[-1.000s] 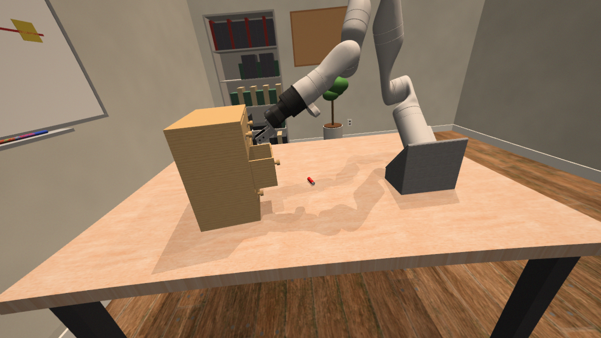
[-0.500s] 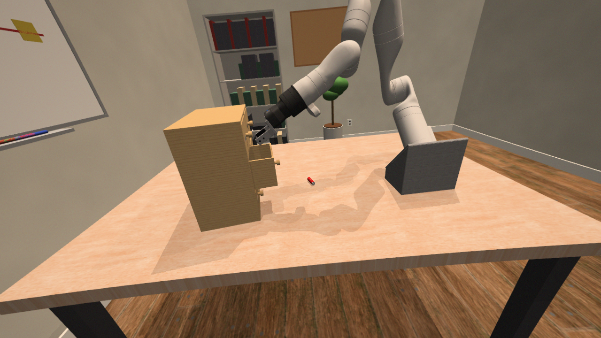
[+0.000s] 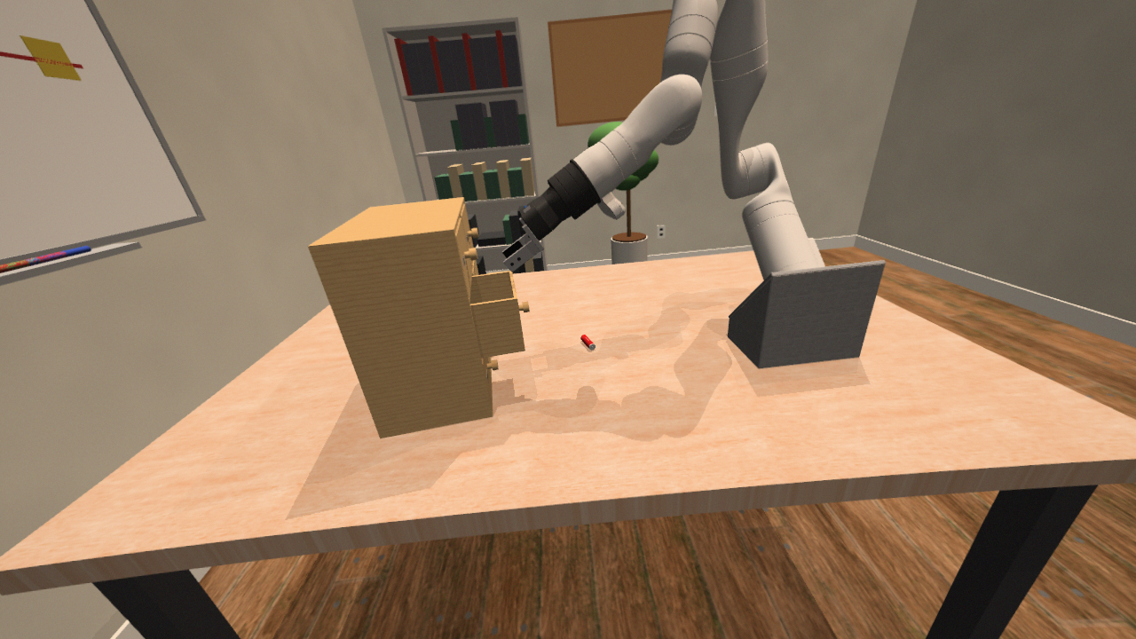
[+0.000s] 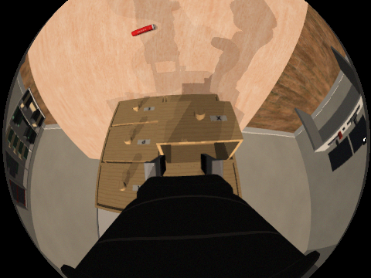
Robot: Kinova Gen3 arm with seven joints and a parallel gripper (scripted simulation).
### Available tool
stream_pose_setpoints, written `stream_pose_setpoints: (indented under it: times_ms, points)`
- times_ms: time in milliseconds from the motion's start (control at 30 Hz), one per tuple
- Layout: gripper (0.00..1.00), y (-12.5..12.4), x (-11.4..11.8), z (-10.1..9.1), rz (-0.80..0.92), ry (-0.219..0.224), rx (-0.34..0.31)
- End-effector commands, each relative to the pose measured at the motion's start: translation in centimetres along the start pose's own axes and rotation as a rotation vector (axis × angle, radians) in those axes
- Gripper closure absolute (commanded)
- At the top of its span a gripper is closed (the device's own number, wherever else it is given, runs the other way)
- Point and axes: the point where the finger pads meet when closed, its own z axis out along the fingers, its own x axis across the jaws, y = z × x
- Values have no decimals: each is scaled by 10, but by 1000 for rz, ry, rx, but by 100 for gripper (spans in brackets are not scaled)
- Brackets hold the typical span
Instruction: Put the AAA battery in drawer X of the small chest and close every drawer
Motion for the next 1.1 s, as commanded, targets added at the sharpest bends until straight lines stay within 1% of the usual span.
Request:
stream_pose_setpoints:
  times_ms: [0, 200, 267, 400, 533, 733, 1067]
  points:
    - [0, -4, 4, -19, -9, 11, -8]
    - [0, -22, 4, -56, -9, 11, -8]
    - [0, -22, 4, -56, -9, 11, -8]
    - [0, -32, 3, -76, -9, 11, -8]
    - [0, -39, 3, -89, -9, 11, -8]
    - [0, -44, 3, -99, -9, 11, -8]
    - [0, -44, 3, -100, -9, 11, -8]
